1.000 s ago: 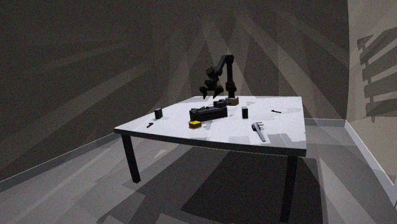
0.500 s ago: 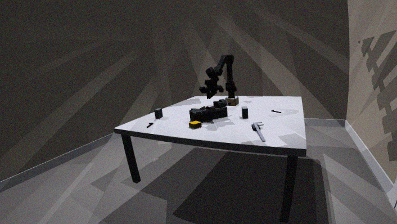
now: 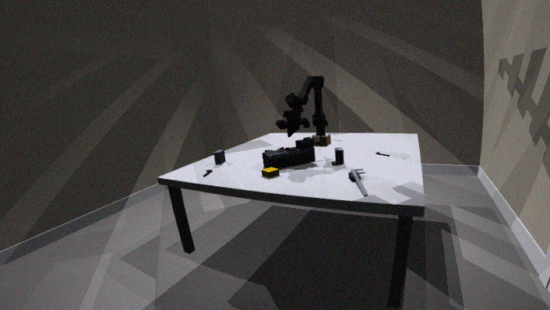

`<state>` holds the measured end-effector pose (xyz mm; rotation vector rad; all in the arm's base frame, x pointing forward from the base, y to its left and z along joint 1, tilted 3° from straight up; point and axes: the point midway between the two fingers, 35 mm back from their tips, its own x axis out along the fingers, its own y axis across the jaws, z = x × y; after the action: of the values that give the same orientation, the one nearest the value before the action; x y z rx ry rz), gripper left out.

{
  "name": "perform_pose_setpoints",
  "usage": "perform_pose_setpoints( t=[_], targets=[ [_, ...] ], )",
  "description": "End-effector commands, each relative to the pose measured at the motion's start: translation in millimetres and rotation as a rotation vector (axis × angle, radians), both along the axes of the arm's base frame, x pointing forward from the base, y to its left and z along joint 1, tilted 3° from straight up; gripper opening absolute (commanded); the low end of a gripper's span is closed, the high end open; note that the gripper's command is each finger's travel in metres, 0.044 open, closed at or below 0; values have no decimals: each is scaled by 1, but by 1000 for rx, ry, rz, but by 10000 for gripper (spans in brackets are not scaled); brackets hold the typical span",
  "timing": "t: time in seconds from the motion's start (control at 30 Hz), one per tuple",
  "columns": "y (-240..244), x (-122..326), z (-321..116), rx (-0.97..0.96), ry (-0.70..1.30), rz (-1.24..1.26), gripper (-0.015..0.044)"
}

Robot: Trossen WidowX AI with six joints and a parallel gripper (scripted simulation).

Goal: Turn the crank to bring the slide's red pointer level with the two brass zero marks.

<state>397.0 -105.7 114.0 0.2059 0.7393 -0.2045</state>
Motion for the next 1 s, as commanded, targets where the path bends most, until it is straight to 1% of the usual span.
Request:
perform_pose_setpoints(
  t=[0.0,0.13,0.6,0.7,0.87,0.97],
  targets=[
    [0,0,0,0,0,0,0],
    [0,0,0,0,0,0,0],
    [0,0,0,0,0,0,368],
    [-1,0,10,0,0,0,440],
    [-2,-2,47,0,0,0,440],
    [-2,-3,57,0,0,1,440]
  ],
)
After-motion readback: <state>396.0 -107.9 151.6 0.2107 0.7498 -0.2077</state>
